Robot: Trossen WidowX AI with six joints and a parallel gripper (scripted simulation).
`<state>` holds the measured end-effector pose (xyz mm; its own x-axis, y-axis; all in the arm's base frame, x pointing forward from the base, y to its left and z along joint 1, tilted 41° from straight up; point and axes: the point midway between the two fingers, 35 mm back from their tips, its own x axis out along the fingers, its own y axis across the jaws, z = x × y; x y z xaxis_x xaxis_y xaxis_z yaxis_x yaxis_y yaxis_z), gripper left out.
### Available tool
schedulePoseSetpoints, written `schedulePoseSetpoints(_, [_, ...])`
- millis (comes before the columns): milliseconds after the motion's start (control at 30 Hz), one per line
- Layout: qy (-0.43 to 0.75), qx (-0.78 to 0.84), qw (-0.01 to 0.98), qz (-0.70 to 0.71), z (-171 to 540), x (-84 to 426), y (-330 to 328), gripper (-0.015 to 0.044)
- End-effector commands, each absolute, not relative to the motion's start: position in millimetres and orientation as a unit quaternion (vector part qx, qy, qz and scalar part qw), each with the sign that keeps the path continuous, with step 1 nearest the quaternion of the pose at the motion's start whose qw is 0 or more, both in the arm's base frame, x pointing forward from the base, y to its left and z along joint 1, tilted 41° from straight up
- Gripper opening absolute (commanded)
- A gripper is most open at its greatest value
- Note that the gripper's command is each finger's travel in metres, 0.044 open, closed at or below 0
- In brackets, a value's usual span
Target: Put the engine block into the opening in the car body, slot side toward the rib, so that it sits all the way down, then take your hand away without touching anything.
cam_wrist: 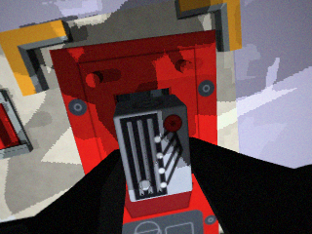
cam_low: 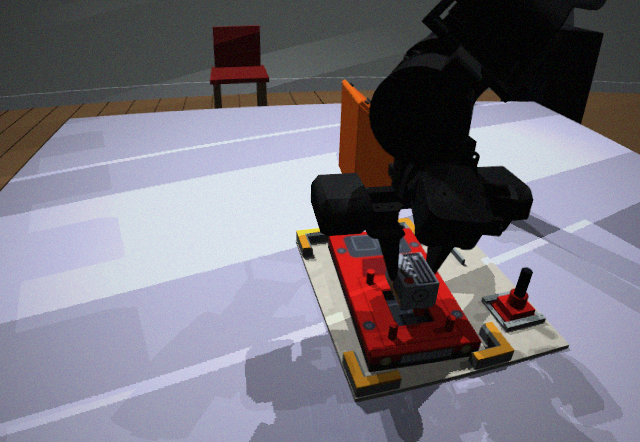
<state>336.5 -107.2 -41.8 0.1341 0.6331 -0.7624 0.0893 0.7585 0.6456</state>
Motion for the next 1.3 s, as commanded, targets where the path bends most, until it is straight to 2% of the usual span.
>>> schedulePoseSetpoints(0, [0.629, 0.289, 0.696, 0.192, -42.1, 337.1, -107.7, 0.0159])
schedulePoseSetpoints(1267, [0.629, 0.289, 0.696, 0.192, -46.0, 336.9, -102.7, 0.0159])
